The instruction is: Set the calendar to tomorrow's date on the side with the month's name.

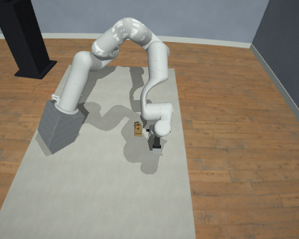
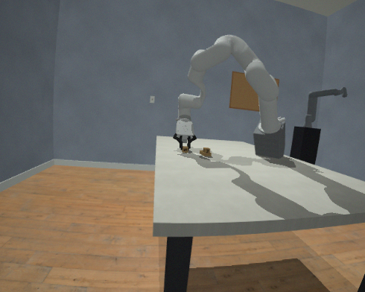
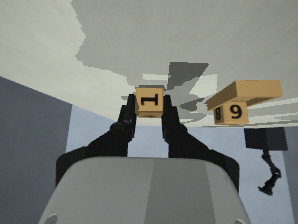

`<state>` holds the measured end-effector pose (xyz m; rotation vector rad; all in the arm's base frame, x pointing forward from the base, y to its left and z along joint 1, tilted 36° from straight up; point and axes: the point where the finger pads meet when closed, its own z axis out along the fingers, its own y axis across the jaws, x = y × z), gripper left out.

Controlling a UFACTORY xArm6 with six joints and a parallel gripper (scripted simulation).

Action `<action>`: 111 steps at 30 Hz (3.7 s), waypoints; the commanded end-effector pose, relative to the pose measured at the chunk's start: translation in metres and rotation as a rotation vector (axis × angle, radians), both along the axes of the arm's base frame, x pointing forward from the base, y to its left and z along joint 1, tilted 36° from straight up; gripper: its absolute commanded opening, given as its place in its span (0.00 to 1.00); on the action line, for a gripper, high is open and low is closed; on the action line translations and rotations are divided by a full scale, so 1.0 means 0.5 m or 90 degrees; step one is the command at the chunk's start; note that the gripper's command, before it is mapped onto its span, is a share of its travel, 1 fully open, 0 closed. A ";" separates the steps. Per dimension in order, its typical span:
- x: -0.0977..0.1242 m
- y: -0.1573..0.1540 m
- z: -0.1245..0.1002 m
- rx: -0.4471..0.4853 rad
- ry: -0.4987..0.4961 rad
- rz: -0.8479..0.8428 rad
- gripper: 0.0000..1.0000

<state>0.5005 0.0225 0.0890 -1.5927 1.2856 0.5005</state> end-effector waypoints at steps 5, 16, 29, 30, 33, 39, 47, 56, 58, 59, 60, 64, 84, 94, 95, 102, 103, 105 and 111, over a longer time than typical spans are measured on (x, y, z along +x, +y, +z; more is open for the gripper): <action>0.001 -0.002 0.002 -0.001 -0.002 -0.001 0.27; 0.001 -0.002 0.002 -0.001 -0.002 -0.001 0.27; 0.003 0.000 -0.001 -0.001 -0.002 -0.001 0.27; 0.003 0.000 -0.001 -0.001 -0.002 -0.001 0.27; 0.004 0.001 -0.003 -0.001 -0.002 -0.001 0.27; 0.005 0.002 -0.006 -0.001 -0.002 -0.001 0.27; 0.006 0.003 -0.006 -0.001 -0.002 -0.001 0.27; 0.006 0.003 -0.006 -0.001 -0.002 -0.001 0.27; 0.006 0.003 -0.006 -0.001 -0.002 -0.001 0.27; 0.006 0.003 -0.006 -0.001 -0.002 -0.001 0.27; 0.006 0.003 -0.006 -0.001 -0.002 -0.001 0.27; 0.006 0.003 -0.006 -0.001 -0.002 -0.001 0.27; 0.006 0.003 -0.006 -0.001 -0.002 -0.001 0.27; 0.006 0.003 -0.006 -0.001 -0.002 -0.001 0.27; 0.006 0.003 -0.006 -0.001 -0.002 -0.001 0.31; 0.006 0.003 -0.006 -0.001 -0.002 -0.001 0.35; 0.006 0.003 -0.006 -0.001 -0.002 -0.001 0.39; 0.006 0.003 -0.006 -0.001 -0.002 -0.001 0.39; 0.006 0.003 -0.006 -0.001 -0.002 -0.001 0.47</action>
